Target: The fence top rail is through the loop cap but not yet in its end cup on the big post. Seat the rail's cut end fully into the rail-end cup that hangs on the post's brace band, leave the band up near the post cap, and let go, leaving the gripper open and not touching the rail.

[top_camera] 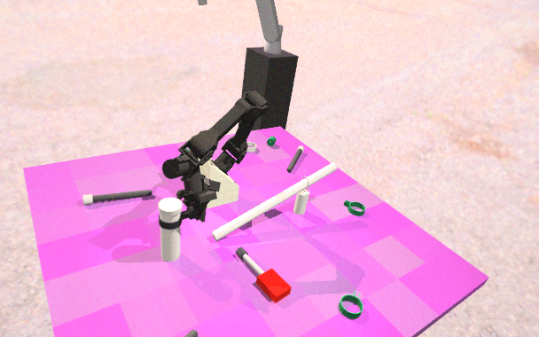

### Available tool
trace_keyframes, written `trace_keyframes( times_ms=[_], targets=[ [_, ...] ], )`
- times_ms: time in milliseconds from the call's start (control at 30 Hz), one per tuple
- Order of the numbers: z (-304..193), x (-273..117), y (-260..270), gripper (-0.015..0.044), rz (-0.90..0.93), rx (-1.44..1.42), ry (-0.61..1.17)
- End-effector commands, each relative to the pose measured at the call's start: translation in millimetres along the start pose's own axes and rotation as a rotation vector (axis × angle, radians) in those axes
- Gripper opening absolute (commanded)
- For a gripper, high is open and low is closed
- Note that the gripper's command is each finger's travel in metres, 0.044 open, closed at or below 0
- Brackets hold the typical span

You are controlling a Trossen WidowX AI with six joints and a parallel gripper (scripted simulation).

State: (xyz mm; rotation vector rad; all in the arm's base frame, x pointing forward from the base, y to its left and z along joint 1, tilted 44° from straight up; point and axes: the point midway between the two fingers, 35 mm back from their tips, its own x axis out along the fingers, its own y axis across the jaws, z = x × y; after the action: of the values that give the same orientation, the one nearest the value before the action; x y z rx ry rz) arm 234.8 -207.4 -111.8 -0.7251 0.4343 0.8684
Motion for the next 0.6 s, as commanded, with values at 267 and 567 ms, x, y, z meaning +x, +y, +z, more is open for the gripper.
trace_keyframes(
  times_ms=[267, 567],
  targets=[
    [0.0, 0.4, -0.6, 0.0, 0.0, 0.006, 0.005],
    [0.0, 0.4, -0.6, 0.0131, 0.0, 0.006, 0.005]
  ],
)
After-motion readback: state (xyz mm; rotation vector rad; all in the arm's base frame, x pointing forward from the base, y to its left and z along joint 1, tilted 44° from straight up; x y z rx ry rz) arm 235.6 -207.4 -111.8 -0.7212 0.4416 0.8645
